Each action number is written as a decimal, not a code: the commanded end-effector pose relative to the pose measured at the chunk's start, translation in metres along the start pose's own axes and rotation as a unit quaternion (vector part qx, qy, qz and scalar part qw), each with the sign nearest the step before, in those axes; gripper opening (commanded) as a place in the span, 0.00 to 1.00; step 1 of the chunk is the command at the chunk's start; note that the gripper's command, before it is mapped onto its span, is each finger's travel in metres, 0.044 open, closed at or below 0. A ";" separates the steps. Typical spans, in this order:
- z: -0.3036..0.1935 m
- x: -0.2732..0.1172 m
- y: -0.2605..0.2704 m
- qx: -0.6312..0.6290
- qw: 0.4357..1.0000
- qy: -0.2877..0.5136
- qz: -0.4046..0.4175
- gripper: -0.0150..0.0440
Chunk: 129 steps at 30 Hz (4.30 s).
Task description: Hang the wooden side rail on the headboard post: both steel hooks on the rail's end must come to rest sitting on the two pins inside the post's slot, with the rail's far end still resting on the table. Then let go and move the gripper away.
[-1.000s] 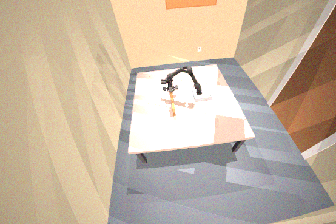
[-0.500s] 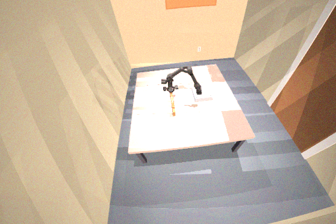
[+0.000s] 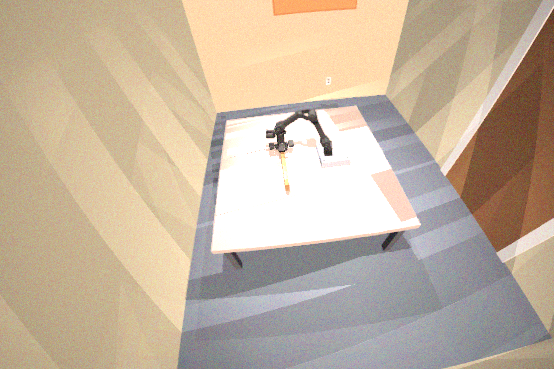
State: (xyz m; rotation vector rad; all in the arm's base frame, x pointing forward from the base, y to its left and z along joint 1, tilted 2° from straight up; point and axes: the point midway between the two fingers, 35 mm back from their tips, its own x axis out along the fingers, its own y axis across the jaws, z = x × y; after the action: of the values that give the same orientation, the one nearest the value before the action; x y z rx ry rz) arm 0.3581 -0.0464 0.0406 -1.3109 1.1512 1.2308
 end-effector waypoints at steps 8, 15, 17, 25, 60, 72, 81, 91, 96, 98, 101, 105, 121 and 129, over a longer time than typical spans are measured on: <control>-0.003 -0.004 -0.002 -0.002 1.000 0.004 -0.004 0.25; -0.003 -0.005 -0.003 -0.002 1.000 0.004 -0.004 0.25; -0.003 -0.005 -0.003 -0.002 1.000 0.004 -0.004 0.25; -0.004 -0.004 -0.004 -0.002 1.000 0.004 -0.004 0.25; -0.008 -0.004 -0.001 -0.002 1.000 0.004 -0.004 0.25; -0.009 -0.004 -0.002 -0.002 1.000 0.004 -0.004 0.25; -0.010 -0.005 -0.003 -0.002 1.000 0.004 -0.004 0.25; -0.011 -0.004 -0.004 -0.002 1.000 0.004 -0.004 0.25; -0.011 -0.003 -0.003 -0.002 1.000 0.004 -0.004 0.25; -0.012 -0.003 -0.003 -0.002 1.000 0.004 -0.004 0.25; -0.012 -0.003 -0.003 -0.002 1.000 0.004 -0.004 0.25; -0.013 -0.002 -0.002 -0.002 1.000 0.004 -0.004 0.25; -0.014 -0.003 -0.001 -0.002 1.000 0.004 -0.004 0.25; -0.015 -0.004 -0.001 -0.002 1.000 0.004 -0.004 0.25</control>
State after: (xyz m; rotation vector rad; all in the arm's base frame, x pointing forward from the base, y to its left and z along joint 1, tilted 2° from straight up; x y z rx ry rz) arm 0.3592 -0.0594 0.0412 -1.3123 1.1525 1.2302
